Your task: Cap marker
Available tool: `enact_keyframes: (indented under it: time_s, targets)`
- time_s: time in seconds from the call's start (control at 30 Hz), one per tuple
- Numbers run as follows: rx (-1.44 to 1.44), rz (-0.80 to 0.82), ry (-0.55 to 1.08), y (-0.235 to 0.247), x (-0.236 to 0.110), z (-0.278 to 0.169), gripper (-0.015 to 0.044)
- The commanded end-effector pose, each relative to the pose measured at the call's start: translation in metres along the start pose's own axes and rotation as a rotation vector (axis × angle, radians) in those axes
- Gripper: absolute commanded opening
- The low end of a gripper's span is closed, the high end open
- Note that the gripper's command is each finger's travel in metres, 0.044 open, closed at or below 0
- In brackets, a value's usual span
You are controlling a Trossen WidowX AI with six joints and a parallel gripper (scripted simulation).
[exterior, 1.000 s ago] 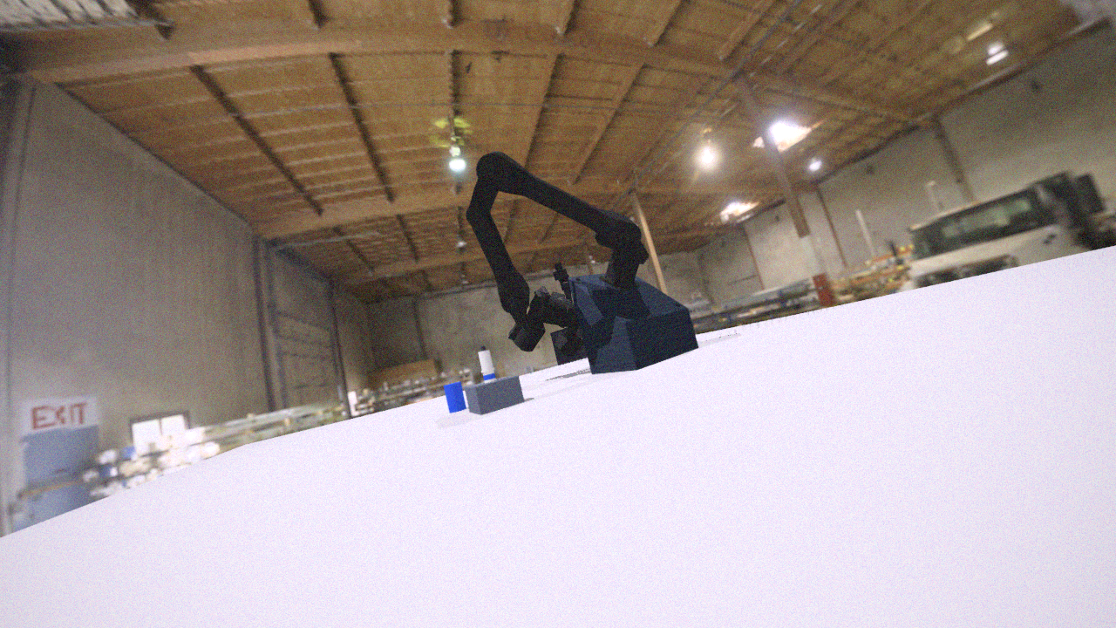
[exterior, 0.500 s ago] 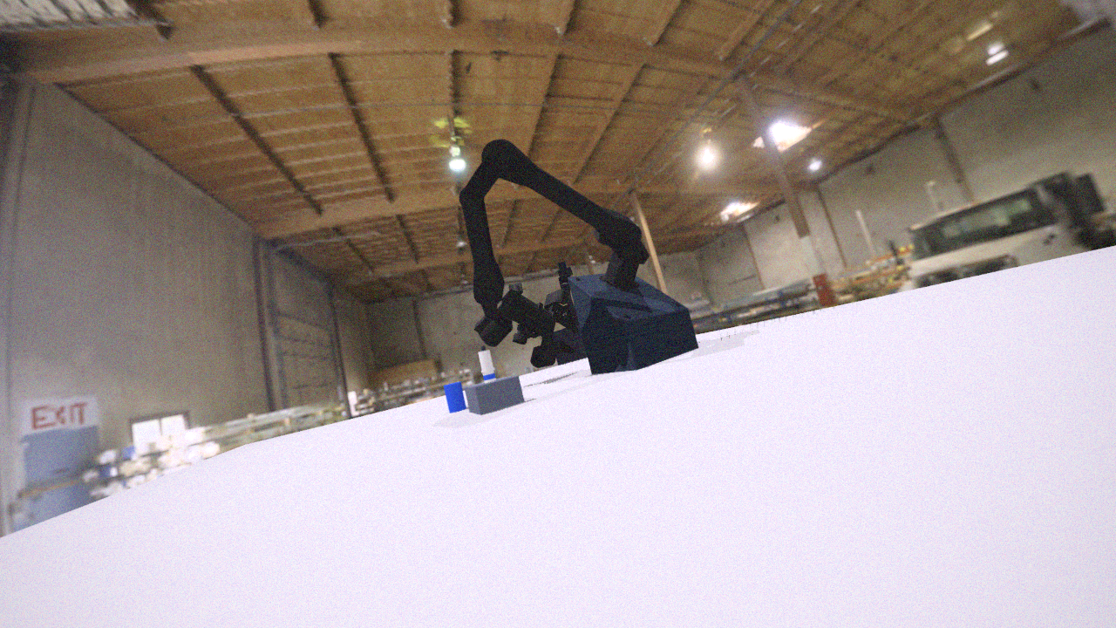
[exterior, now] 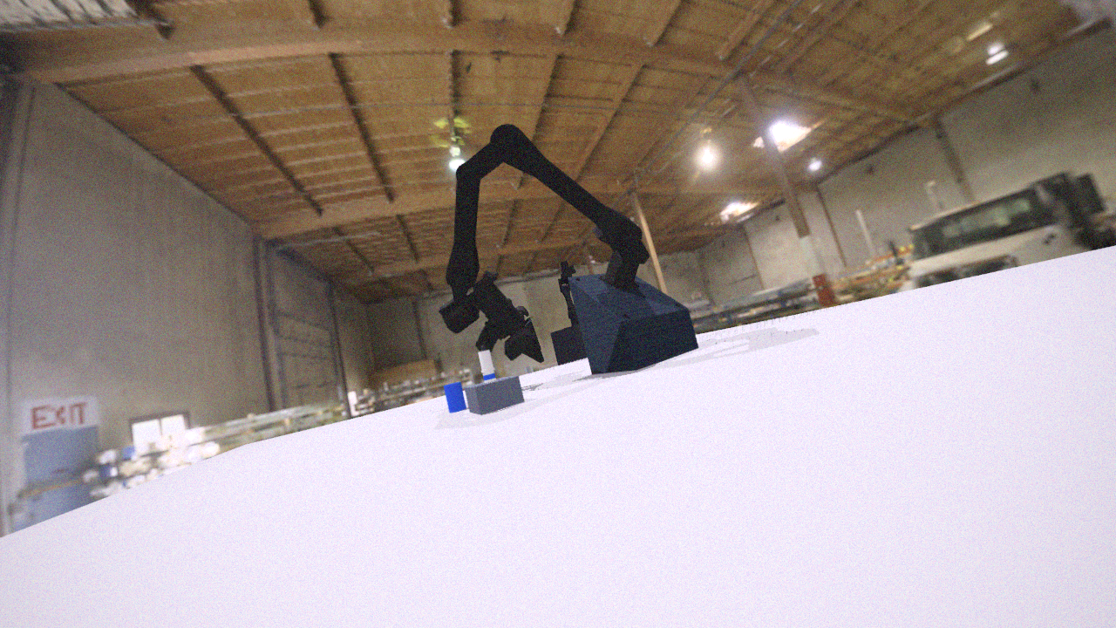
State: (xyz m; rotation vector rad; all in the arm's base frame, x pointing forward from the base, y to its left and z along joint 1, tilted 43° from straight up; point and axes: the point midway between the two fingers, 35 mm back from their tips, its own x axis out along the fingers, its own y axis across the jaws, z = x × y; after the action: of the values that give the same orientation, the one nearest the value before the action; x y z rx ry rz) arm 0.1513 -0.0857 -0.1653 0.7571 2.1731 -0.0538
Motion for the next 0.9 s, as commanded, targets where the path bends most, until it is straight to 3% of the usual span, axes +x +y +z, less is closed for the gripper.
enact_keyframes:
  time_s: [0.0, 0.33, 0.67, 0.87]
  targets:
    - [-0.552, 0.106, -0.223, 0.033, -0.056, 0.040, 0.0252]
    - [-1.078, 0.111, -0.457, 0.065, -0.111, 0.065, 0.0252]
    - [-1.603, 0.016, -0.722, 0.097, -0.172, 0.077, 0.0252]
    - [-1.653, 0.000, -0.749, 0.100, -0.178, 0.078, 0.0252]
